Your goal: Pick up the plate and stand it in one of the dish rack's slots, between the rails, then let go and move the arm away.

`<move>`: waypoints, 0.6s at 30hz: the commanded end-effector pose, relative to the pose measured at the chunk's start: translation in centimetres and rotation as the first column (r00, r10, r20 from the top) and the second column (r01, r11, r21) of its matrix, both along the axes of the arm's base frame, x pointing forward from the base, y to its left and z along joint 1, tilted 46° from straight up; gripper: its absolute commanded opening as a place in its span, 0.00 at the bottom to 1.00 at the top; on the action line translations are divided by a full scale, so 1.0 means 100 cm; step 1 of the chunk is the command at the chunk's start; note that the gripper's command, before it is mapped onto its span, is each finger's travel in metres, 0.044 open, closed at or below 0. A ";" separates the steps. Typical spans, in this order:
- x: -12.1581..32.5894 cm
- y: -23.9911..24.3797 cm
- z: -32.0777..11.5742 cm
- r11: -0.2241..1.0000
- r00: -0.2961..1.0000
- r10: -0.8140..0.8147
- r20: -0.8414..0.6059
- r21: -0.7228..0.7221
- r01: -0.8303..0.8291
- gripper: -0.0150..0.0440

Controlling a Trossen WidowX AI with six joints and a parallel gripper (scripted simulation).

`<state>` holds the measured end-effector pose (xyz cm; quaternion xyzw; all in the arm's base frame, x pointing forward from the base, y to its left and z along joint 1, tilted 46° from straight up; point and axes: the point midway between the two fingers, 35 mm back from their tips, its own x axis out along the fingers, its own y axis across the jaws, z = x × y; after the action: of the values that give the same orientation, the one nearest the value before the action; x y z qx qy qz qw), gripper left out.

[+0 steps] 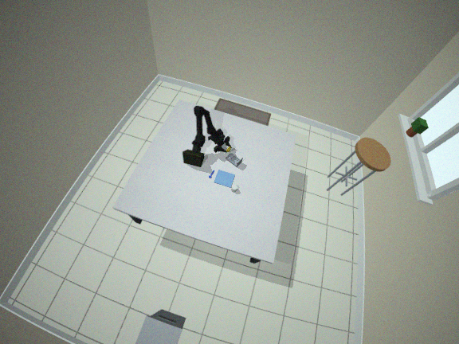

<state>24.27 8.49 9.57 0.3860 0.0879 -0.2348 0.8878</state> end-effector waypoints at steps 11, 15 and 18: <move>0.004 0.006 -0.010 1.000 1.000 -0.001 0.010 -0.002 0.001 0.25; 0.008 0.009 -0.017 1.000 1.000 -0.001 0.010 0.000 0.001 0.25; 0.012 0.011 -0.022 1.000 1.000 0.000 0.011 0.002 0.000 0.25</move>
<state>25.13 9.48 8.00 0.3906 0.0809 -0.2322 0.8871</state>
